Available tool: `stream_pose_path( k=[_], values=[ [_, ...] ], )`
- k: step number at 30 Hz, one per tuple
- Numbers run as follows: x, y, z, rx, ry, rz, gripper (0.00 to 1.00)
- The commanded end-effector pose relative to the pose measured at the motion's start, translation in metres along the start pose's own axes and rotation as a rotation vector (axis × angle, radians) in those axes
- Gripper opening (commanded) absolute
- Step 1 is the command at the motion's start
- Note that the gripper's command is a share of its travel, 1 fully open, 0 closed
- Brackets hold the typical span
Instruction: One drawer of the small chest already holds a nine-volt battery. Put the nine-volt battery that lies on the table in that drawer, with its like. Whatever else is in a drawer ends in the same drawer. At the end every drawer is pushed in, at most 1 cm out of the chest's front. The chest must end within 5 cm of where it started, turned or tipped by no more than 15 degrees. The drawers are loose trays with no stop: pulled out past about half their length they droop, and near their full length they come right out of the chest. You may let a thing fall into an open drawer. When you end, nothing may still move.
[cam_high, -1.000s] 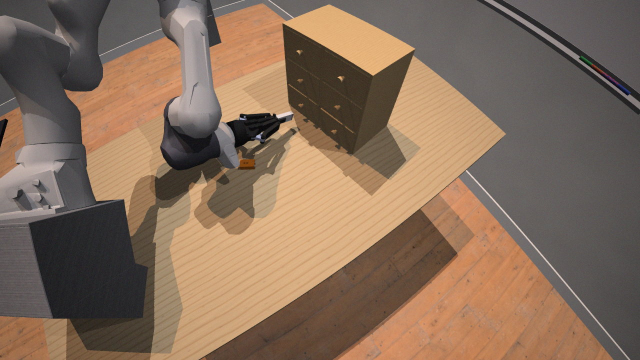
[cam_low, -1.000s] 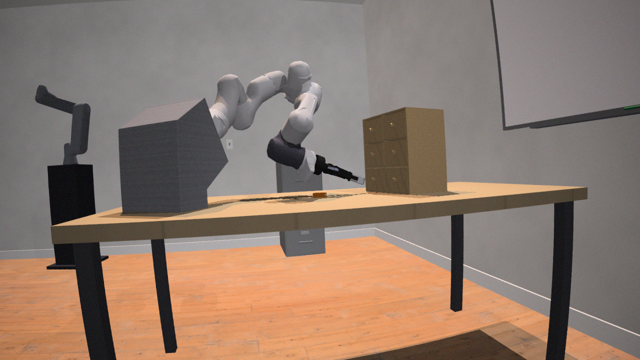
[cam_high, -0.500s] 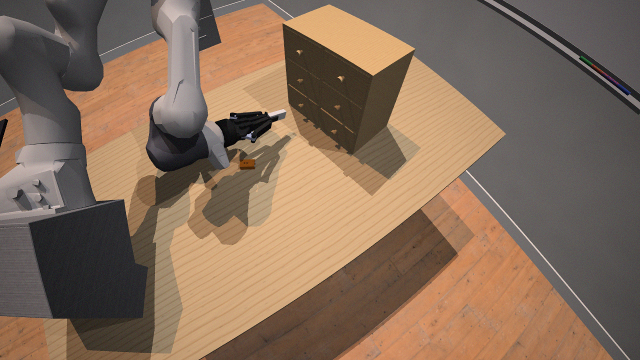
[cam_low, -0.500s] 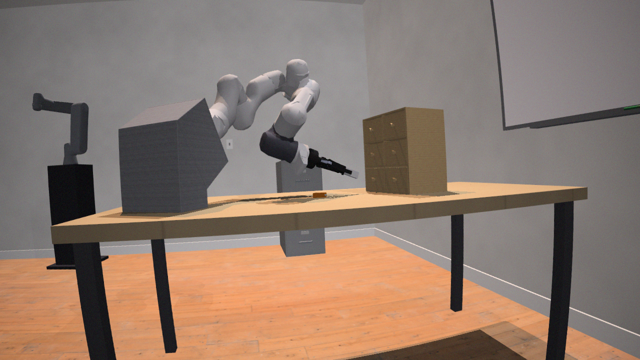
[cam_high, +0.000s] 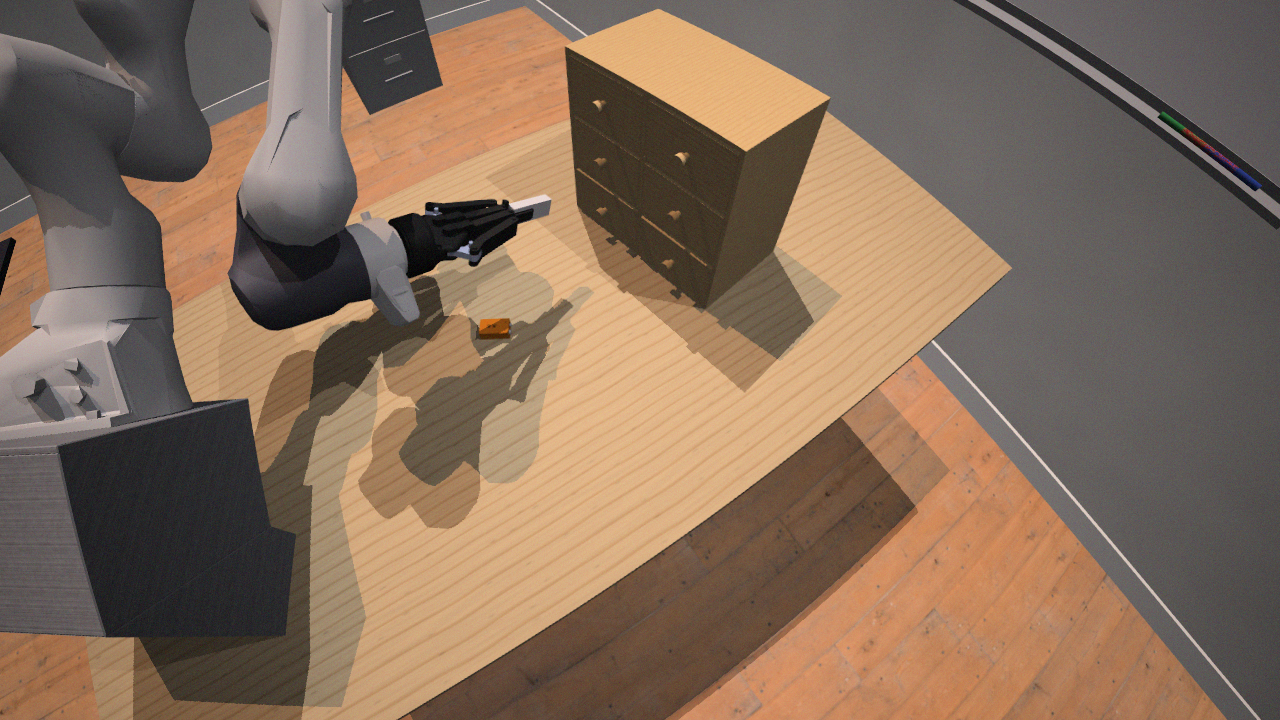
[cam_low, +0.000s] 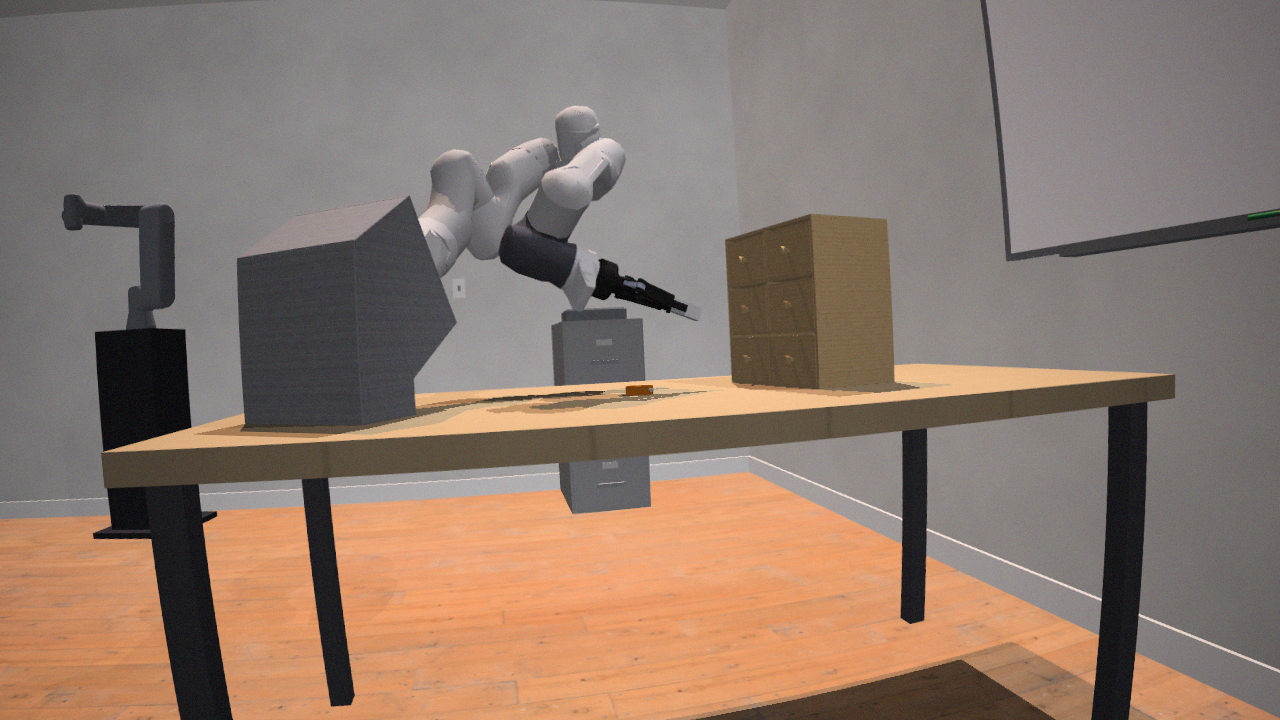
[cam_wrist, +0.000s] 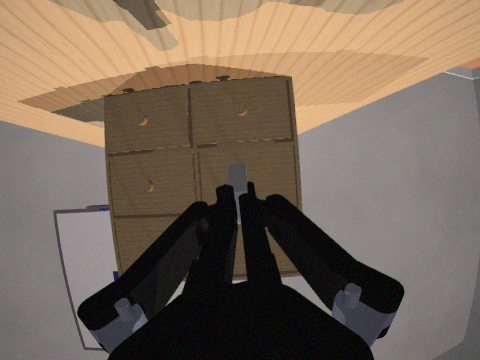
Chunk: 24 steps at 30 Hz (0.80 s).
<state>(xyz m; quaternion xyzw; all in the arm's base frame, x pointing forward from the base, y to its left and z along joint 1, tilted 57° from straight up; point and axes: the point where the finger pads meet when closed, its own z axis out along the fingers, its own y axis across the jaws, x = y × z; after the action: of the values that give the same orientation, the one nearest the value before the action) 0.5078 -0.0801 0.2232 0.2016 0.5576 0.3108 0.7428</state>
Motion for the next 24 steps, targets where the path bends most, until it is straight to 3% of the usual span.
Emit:
stream_pose_path(
  k=[1,14,24],
  values=[
    [-0.001,0.004,-0.001,-0.012,0.003,0.022,0.0],
    [-0.003,0.004,-0.006,-0.013,0.054,0.021,0.0],
    [-0.009,0.004,-0.021,-0.014,0.187,0.021,0.0]
  ],
)
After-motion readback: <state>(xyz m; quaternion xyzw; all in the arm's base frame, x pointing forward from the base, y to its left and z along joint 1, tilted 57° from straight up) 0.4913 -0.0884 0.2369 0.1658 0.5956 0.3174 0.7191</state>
